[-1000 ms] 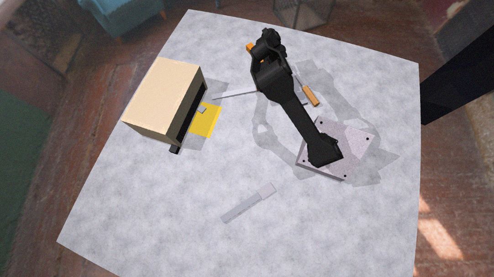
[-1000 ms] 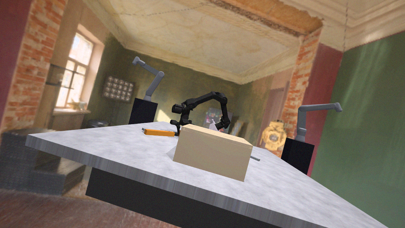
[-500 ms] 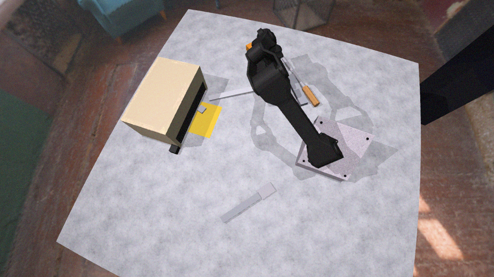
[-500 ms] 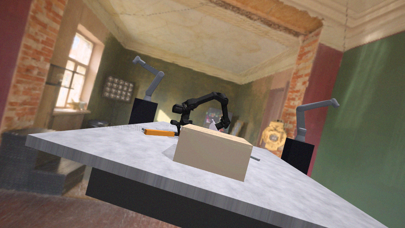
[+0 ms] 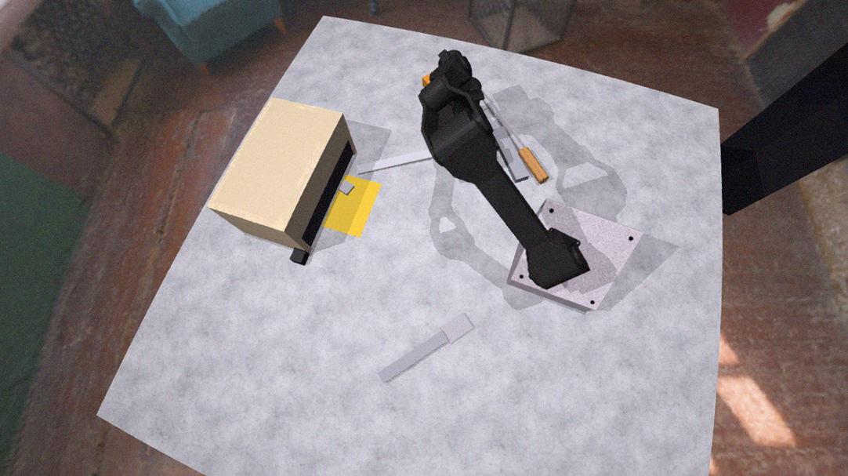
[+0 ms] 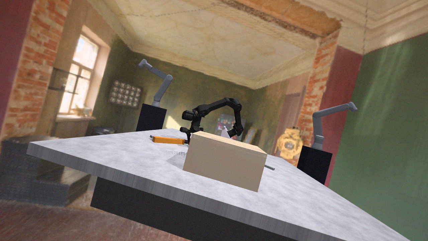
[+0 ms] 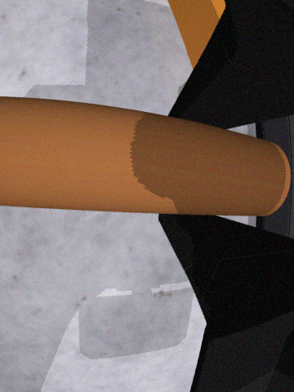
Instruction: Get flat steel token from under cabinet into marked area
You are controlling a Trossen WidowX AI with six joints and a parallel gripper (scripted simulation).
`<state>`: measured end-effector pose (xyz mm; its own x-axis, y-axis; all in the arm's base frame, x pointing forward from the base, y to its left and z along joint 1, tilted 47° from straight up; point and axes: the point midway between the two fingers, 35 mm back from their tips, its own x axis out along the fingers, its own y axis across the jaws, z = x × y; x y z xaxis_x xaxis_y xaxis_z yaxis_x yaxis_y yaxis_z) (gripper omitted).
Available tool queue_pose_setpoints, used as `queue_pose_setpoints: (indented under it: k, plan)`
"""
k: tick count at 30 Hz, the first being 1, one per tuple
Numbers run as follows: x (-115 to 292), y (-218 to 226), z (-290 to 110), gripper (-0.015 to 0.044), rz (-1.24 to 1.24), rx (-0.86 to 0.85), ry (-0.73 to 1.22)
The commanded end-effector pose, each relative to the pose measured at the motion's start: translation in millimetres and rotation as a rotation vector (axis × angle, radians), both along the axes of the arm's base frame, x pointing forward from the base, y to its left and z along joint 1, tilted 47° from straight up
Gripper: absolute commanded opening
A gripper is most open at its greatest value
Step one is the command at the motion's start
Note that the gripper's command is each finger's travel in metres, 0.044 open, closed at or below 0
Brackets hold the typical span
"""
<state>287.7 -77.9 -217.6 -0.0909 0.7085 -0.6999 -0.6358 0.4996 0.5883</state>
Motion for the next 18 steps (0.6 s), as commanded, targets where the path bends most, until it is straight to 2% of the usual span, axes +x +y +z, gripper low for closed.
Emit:
queue_pose_setpoints:
  k: [1, 4, 7, 18]
  plan:
    - [0.0, 0.0, 0.0, 0.02, 0.0, 0.0, 0.0]
    - [0.2, -0.2, 0.1, 0.02, 0.0, 0.0, 0.0]
    - [-0.1, -0.2, 0.0, 0.027, -0.012, 0.004, -0.011]
    - [3.7, 7.2, -9.1, 0.027, -0.004, 0.009, -0.03]
